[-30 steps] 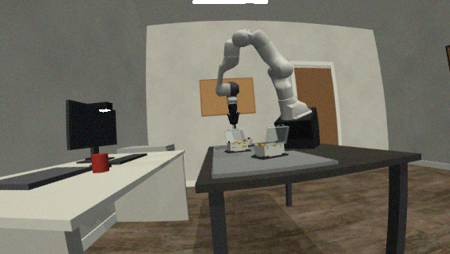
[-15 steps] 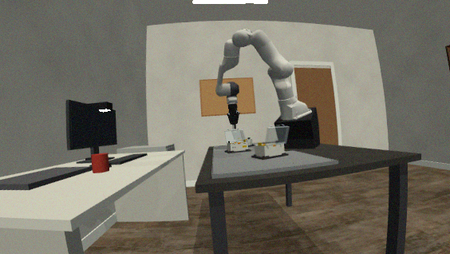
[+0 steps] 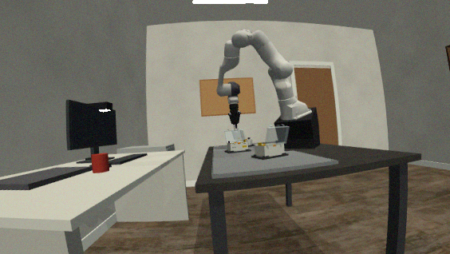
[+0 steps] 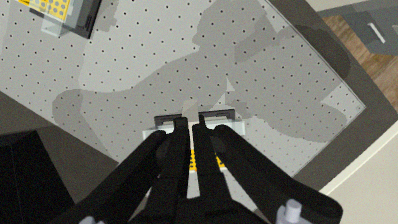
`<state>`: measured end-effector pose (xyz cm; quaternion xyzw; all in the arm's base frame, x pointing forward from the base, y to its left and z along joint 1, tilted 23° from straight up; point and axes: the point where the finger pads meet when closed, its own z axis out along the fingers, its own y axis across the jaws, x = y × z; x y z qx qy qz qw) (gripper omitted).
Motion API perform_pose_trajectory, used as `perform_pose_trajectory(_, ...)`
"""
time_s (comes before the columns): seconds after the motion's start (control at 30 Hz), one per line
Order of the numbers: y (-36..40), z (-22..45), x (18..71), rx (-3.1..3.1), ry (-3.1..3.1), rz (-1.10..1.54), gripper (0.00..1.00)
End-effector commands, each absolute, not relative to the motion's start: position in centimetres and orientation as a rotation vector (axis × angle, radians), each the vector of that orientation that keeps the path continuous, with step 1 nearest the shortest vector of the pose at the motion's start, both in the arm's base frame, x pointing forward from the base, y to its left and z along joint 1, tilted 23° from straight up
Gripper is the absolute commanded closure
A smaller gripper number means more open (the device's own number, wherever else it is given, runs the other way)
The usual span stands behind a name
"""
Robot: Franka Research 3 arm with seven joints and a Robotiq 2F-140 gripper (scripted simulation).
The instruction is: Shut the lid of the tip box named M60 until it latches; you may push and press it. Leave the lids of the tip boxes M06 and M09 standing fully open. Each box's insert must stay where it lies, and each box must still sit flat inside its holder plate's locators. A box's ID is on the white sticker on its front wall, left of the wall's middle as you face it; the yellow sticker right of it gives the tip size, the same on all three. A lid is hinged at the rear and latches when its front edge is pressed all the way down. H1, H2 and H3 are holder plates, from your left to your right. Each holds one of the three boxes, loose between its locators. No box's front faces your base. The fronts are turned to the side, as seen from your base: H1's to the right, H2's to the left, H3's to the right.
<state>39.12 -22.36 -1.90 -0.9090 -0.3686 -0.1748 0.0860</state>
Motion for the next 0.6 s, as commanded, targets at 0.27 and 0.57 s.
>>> perform_pose_trajectory(0.27, -23.3, -2.2, 38.3, -2.702, -1.116, -0.528, 1.0)
perform_pose_trajectory(0.57, -24.1, -2.5, 37.5, -2.702, -1.116, -0.528, 1.0)
